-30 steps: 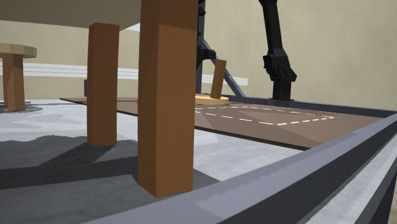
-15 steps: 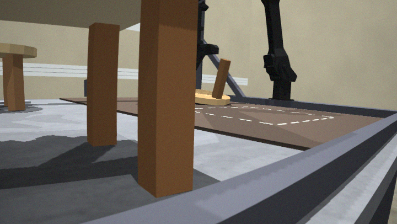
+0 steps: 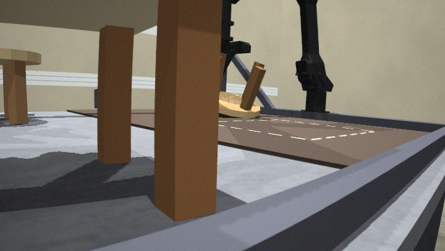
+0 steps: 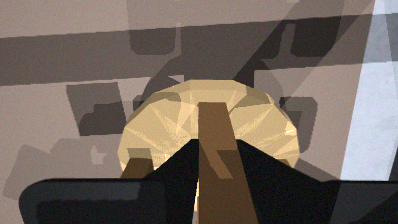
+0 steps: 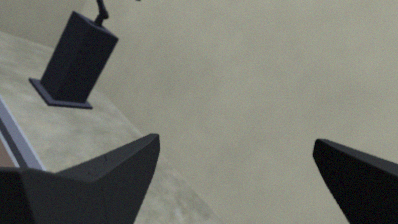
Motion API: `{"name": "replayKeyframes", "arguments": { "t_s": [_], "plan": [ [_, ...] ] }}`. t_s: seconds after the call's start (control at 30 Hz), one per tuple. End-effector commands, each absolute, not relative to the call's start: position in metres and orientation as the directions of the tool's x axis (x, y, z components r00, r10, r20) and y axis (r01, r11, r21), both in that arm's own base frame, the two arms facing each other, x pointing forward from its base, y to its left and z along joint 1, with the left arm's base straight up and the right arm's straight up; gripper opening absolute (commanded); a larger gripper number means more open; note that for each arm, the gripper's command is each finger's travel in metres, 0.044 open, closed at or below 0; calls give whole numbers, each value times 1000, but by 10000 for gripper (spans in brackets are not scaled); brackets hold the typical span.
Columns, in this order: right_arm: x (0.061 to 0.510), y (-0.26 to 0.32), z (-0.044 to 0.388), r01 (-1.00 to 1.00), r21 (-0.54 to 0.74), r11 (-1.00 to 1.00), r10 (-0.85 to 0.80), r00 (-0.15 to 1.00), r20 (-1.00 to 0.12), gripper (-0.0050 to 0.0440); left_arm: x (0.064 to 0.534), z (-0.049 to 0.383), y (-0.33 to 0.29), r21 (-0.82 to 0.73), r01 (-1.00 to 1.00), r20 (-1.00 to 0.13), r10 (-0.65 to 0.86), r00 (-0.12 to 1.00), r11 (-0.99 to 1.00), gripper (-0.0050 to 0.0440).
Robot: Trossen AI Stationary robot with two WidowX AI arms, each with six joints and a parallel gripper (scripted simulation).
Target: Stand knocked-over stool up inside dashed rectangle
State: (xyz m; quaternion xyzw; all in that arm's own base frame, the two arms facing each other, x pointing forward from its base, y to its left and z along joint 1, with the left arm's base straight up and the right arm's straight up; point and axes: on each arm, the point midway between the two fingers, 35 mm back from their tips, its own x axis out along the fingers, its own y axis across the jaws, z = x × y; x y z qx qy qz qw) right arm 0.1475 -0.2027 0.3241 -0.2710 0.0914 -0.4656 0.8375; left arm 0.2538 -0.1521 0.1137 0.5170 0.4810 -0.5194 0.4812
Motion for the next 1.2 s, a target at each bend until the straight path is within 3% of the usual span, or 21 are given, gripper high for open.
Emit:
{"name": "replayKeyframes", "arguments": {
  "t_s": [0.0, 1.17],
  "plan": [
    [147, -201, 331, 736, -536, 414, -827, 550, 116, 400, 260, 137, -142, 49, 997, -999, -25, 48, -68, 94],
    [147, -201, 331, 736, -536, 414, -827, 550, 116, 400, 261, 160, -51, 18, 997, -1000, 0, 18, -69, 94]
  ]
}}
